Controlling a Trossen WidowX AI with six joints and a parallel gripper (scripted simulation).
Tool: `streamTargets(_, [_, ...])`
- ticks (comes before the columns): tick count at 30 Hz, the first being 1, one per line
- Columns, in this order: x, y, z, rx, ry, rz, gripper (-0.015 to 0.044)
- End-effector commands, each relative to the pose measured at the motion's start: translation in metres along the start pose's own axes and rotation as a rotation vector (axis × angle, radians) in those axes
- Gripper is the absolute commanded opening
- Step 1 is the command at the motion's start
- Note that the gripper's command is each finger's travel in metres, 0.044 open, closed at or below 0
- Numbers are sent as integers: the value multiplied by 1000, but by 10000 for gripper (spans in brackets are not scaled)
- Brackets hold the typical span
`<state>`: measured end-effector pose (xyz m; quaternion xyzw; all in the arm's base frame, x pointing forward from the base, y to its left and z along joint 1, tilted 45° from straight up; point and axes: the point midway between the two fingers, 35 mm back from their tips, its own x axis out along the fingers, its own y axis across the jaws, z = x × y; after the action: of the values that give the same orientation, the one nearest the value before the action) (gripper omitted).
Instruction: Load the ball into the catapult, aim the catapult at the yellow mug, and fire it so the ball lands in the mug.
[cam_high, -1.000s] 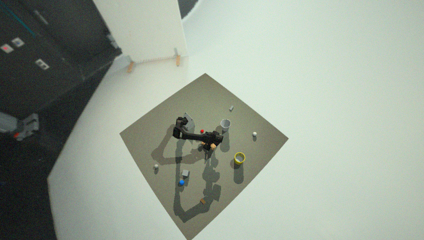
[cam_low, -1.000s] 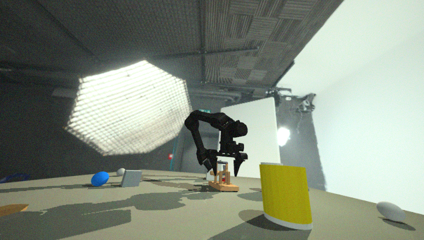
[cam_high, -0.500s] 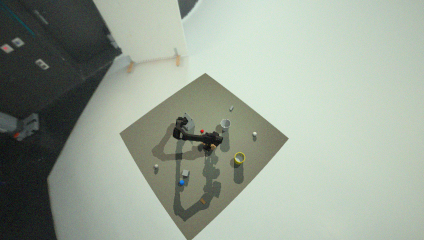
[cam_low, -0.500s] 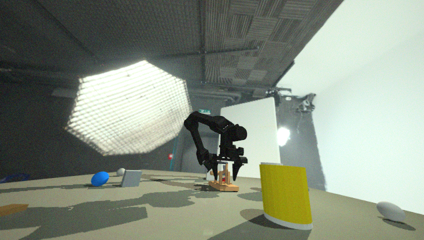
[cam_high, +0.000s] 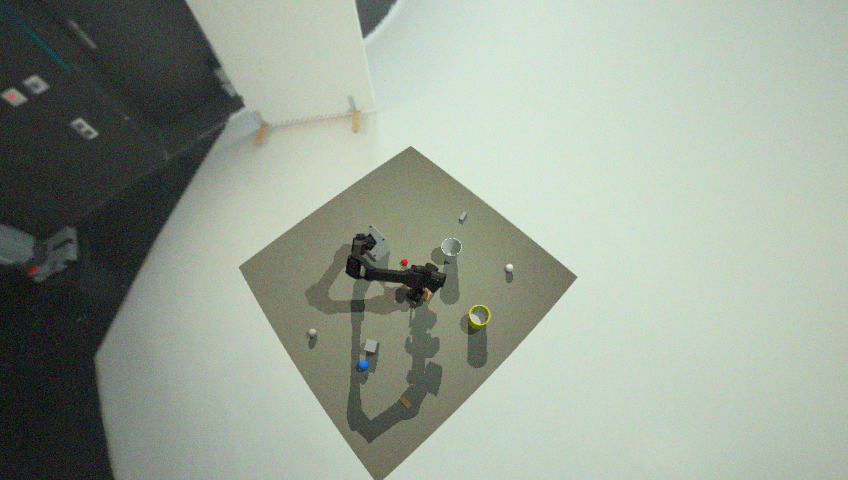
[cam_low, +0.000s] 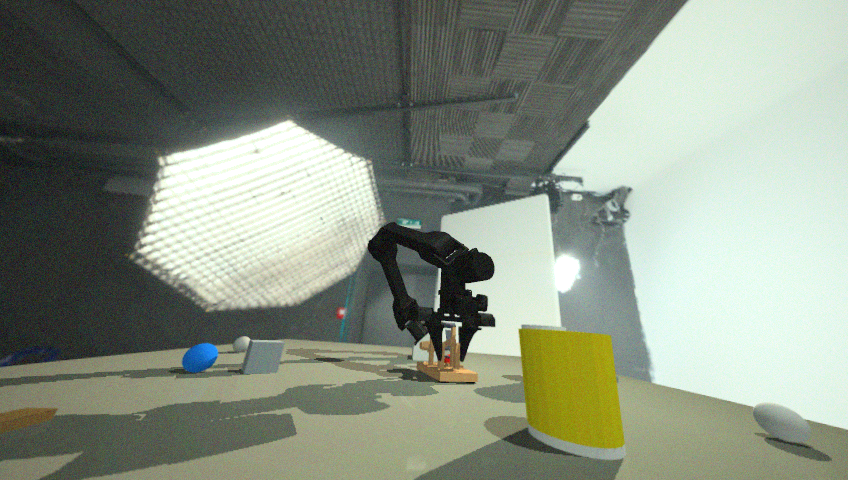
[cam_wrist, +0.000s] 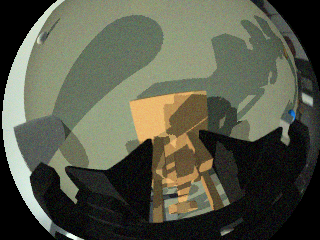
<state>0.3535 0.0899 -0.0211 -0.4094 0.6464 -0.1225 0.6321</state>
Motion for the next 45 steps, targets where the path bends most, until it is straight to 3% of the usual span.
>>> streamTargets(1, [-24, 1, 1, 0, -3, 2, 32])
streamTargets(3, [-47, 1, 0, -1, -2, 3, 0])
streamTargets(8, [-49, 1, 0, -3, -2, 1, 0])
streamTargets(45, [-2, 0, 1, 1, 4, 1, 0])
